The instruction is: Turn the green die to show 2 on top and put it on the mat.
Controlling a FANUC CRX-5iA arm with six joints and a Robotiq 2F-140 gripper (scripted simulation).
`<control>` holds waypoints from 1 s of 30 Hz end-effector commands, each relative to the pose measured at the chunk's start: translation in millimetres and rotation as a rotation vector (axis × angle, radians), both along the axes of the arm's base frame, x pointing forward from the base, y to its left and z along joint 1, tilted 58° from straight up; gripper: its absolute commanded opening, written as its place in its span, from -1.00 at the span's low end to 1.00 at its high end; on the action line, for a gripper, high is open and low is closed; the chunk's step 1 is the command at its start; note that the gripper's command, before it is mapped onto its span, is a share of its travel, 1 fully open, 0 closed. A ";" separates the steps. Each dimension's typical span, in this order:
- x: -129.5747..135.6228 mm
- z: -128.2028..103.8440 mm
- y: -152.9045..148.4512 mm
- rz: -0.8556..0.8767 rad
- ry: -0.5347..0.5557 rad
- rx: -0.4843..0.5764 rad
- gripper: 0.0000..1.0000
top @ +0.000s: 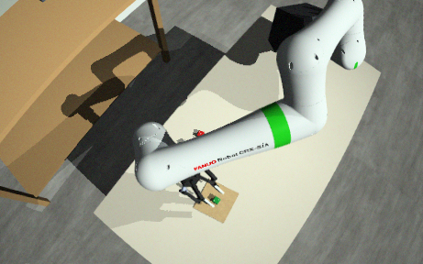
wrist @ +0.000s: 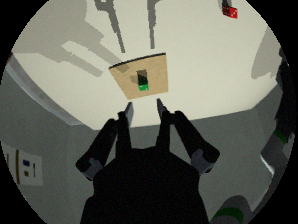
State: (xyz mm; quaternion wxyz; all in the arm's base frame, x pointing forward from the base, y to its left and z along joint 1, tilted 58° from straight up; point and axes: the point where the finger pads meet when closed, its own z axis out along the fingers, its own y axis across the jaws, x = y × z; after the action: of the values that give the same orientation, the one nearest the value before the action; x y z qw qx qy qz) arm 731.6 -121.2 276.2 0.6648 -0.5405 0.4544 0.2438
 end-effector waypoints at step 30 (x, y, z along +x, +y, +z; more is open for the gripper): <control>-6.8 10.2 6.6 -0.247 0.153 -0.401 -0.14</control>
State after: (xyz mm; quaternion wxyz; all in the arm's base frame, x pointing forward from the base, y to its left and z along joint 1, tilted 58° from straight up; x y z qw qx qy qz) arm 724.4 -116.1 287.1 0.5499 -0.5795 0.5895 0.1196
